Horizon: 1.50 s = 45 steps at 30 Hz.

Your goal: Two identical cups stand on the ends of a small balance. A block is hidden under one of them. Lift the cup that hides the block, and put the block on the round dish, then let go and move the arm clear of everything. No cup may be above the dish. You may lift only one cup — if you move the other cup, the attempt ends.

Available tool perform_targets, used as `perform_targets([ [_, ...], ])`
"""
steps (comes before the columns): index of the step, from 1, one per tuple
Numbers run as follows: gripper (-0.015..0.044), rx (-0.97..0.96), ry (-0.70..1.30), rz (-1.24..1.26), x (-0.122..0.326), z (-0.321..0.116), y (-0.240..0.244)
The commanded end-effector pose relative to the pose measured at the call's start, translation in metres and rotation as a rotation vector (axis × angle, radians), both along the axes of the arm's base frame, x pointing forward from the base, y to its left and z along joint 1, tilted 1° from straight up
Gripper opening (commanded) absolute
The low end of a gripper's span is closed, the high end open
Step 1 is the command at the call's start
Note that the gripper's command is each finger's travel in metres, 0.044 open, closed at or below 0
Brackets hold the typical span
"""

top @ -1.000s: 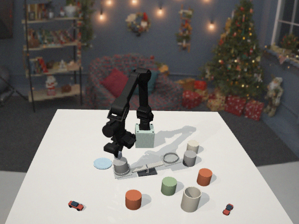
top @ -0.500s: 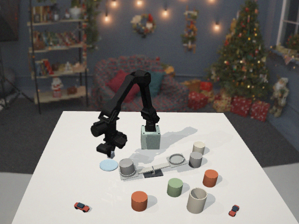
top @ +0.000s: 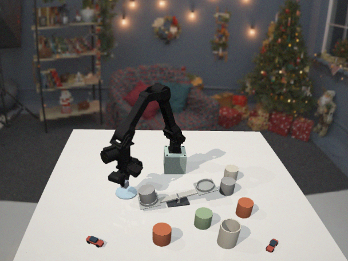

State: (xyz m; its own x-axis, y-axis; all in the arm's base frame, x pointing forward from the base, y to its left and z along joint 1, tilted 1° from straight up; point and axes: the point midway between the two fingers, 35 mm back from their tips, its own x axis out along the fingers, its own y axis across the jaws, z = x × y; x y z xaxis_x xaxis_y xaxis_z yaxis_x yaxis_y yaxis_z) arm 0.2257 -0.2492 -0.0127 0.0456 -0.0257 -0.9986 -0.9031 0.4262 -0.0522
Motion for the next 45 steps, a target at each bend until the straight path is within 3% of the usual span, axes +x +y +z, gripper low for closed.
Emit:
perform_targets([
  [1,0.0,0.013,0.008,0.006,-0.003,-0.017,0.004],
  [20,0.0,0.014,0.008,0.006,-0.002,-0.038,0.004],
  [37,0.044,0.008,0.006,0.002,-0.001,-0.02,0.001],
  [40,0.044,0.013,0.008,0.006,-0.004,0.021,0.004],
  [45,0.044,0.013,0.008,0.006,-0.004,0.027,0.004],
])
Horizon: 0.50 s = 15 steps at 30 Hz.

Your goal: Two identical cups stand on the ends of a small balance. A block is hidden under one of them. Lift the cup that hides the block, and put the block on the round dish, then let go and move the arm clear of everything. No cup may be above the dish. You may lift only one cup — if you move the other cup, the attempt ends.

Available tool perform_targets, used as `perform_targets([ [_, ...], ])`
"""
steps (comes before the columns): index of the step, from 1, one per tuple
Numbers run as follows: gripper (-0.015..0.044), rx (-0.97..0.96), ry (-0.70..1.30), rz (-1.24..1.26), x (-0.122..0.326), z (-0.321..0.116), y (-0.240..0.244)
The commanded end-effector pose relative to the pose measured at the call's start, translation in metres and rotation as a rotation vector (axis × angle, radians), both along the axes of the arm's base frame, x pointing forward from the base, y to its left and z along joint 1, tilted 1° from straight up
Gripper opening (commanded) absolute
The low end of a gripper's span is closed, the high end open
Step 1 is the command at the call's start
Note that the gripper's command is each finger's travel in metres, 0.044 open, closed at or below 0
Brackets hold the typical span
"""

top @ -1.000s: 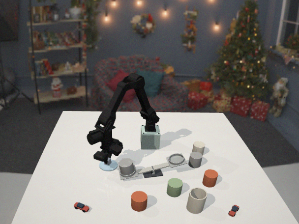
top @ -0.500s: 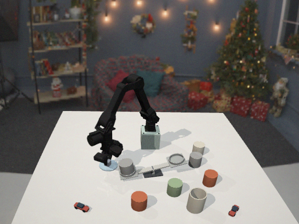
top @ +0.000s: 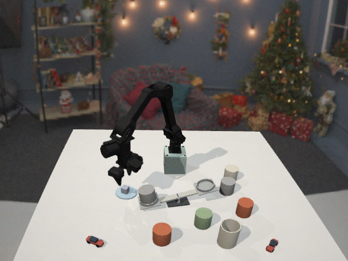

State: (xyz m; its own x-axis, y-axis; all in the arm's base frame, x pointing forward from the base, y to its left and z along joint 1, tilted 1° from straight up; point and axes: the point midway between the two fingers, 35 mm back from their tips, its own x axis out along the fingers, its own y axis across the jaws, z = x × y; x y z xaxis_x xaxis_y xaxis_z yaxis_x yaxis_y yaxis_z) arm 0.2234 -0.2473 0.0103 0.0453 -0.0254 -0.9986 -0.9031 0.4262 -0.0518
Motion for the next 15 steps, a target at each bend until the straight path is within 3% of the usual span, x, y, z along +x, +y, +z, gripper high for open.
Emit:
perform_targets([
  [1,0.044,0.011,0.007,0.005,-0.002,0.011,0.002],
  [5,0.044,0.004,0.003,0.0,-0.005,0.047,0.004],
  [15,0.044,0.004,0.003,0.0,-0.005,0.047,0.004],
])
